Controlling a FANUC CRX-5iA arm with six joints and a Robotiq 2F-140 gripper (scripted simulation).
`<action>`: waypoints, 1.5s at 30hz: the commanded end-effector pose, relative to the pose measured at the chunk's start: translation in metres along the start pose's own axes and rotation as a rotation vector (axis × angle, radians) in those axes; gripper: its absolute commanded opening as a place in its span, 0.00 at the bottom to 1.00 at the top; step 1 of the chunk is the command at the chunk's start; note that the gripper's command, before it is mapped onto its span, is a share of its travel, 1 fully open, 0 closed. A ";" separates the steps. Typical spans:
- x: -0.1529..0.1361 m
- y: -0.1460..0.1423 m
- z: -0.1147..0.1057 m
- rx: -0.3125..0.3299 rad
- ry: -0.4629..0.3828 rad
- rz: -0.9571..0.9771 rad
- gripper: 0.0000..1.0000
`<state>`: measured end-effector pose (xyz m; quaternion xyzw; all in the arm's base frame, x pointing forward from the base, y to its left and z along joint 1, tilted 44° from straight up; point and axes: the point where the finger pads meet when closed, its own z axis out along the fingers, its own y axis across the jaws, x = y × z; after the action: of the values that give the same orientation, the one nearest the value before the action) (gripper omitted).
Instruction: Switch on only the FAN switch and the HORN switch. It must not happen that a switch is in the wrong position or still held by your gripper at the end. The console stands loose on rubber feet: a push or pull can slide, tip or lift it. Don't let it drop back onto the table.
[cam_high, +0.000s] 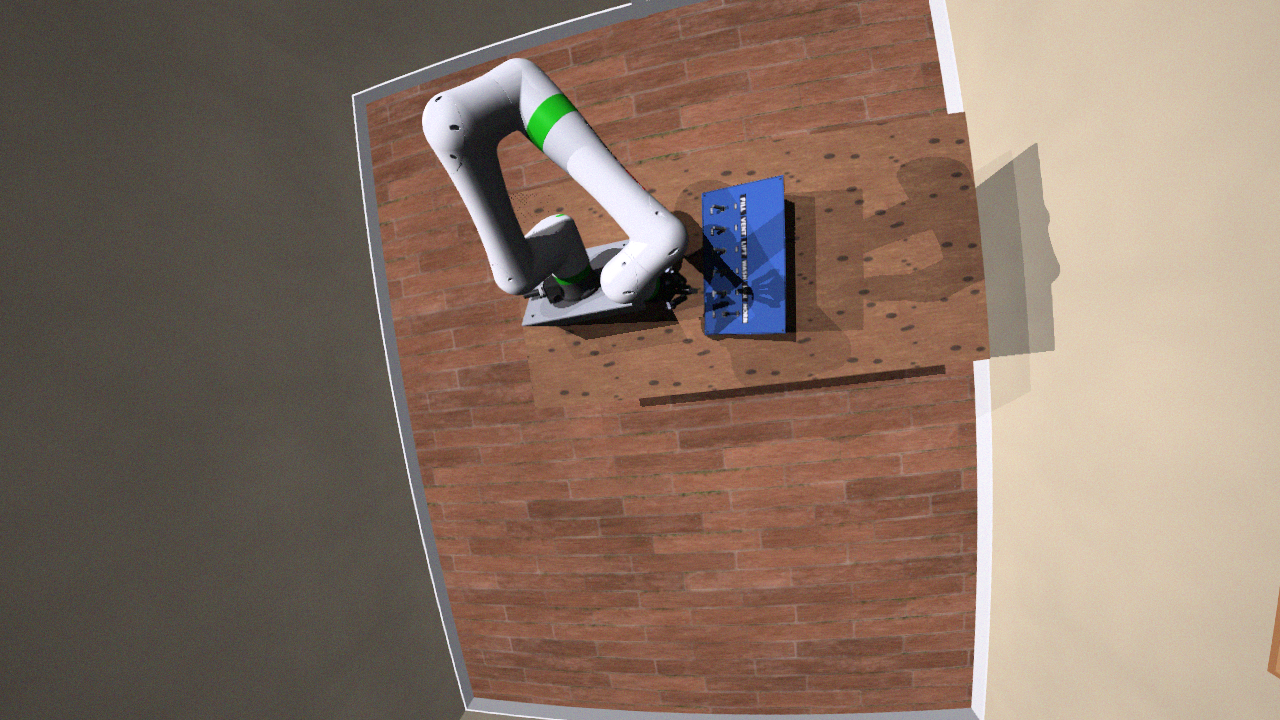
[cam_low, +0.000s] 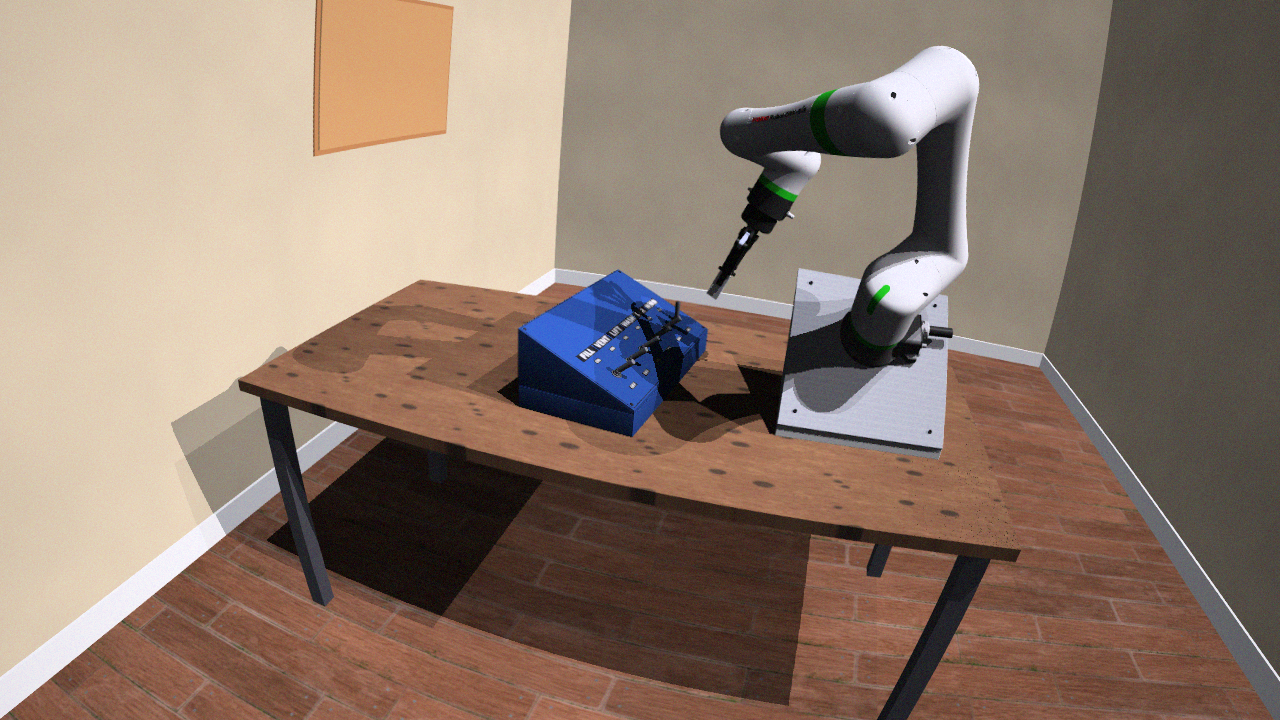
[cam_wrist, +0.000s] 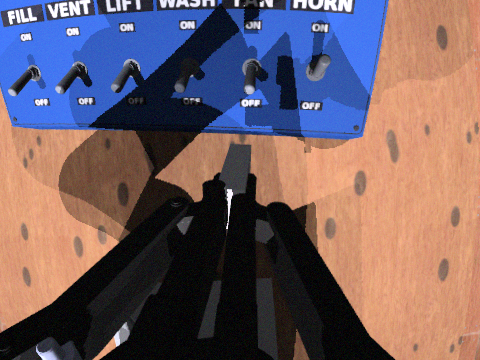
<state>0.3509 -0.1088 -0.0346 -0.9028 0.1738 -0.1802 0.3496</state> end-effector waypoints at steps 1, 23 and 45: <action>0.000 0.000 0.000 0.000 0.000 0.000 0.00; 0.000 0.000 0.004 0.000 0.000 0.000 0.00; 0.000 0.000 0.055 0.000 0.000 0.000 0.00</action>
<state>0.3715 -0.0821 -0.0667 -0.9029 0.1739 -0.1799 0.3495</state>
